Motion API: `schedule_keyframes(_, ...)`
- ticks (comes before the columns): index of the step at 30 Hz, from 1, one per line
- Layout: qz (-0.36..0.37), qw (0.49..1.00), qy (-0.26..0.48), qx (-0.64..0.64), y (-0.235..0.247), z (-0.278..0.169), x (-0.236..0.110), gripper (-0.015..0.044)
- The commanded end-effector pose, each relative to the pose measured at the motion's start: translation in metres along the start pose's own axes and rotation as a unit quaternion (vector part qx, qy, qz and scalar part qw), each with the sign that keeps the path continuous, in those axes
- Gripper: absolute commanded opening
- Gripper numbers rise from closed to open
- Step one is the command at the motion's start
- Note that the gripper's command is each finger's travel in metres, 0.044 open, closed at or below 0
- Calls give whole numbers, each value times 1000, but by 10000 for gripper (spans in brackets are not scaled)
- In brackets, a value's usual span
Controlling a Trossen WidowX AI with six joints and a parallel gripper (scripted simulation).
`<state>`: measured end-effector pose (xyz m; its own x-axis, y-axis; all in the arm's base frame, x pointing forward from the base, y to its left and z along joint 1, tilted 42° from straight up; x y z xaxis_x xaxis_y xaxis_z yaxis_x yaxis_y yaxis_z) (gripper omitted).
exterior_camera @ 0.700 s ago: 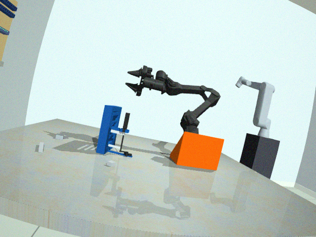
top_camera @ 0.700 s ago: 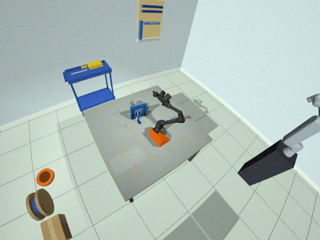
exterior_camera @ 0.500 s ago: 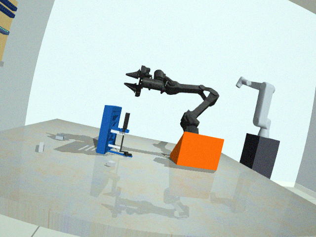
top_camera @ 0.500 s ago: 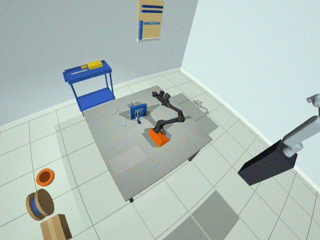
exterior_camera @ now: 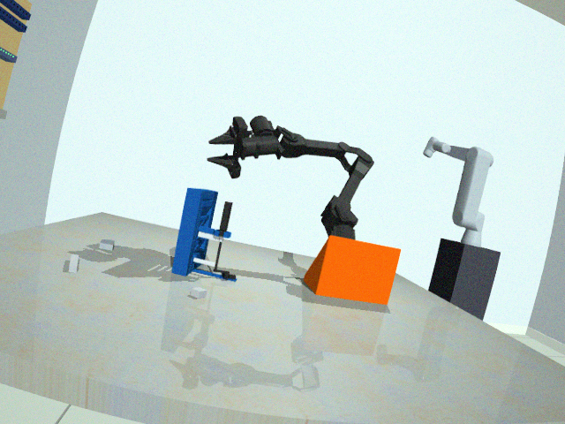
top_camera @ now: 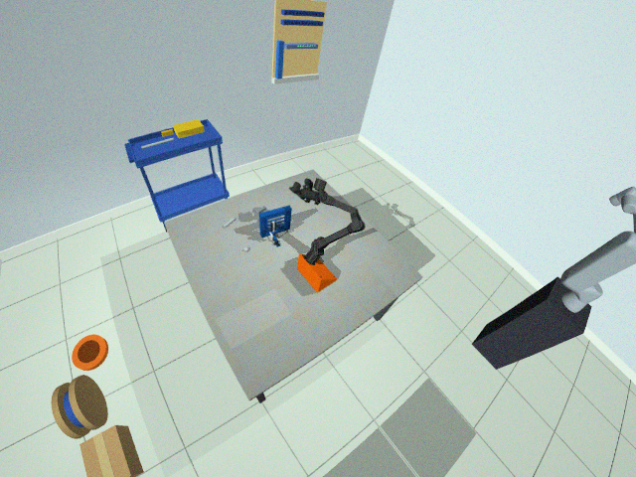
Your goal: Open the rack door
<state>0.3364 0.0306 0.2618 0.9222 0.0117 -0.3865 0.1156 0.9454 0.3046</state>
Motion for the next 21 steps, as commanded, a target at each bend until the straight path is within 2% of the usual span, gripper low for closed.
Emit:
schedule_keyframes(1, -18, 999, 45, 5, 6, -13, 13, 282)
schedule_keyframes(21, -135, 960, 247, 0, 27, -93, 51, 282)
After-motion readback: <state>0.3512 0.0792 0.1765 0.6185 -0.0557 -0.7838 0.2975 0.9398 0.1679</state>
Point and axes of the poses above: the point midway between the two fingers, 35 mm back from their tips, its own x axis out along the fingers, its own y axis across the jaws, z = x × y, the point moved 3 cm from there along -x, back along the fingers, and after that the axes turned 11 degrees about x, right-handed, at the moved point
